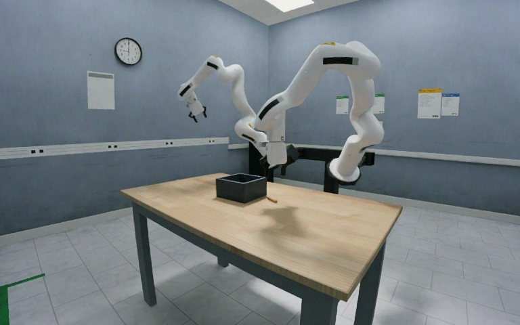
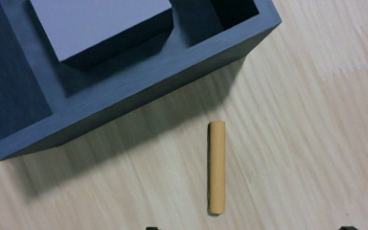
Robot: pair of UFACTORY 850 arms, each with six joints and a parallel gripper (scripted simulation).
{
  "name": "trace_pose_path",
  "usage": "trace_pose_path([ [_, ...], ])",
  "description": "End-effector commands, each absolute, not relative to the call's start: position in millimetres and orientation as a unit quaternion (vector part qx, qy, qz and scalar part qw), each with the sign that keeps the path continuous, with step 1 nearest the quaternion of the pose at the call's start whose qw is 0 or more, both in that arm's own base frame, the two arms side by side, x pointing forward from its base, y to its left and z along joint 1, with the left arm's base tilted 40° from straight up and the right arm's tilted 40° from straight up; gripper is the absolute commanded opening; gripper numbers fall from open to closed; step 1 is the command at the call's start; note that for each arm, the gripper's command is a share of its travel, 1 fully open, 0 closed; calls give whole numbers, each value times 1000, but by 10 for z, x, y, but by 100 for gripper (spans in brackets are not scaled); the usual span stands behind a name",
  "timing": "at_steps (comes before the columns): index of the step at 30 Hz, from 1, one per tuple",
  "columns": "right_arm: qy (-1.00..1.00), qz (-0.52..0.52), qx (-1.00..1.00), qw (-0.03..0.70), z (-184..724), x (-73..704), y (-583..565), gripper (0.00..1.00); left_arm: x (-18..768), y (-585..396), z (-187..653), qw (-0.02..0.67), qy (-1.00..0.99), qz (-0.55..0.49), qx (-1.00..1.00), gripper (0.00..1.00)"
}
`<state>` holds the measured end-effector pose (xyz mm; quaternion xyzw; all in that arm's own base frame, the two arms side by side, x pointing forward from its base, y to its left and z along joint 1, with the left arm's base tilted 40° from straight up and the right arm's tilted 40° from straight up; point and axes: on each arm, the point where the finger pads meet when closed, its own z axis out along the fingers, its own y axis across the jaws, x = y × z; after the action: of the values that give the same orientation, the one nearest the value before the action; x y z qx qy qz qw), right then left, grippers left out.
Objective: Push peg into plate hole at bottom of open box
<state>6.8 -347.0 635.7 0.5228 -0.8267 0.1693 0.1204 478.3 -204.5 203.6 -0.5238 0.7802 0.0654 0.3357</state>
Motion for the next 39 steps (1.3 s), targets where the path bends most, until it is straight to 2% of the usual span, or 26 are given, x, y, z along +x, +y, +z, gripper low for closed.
trace_pose_path([
  [1, -811, 168, 545, 128, 6353, -73, -3392, 100, 4785, -2050, 2041, 336, 780, 65, -524, 100],
  [39, -748, 142, 625, 169, 6270, -540, -3041, 100, 4785, -2050, 2041, 336, 780, 65, -524, 100],
])
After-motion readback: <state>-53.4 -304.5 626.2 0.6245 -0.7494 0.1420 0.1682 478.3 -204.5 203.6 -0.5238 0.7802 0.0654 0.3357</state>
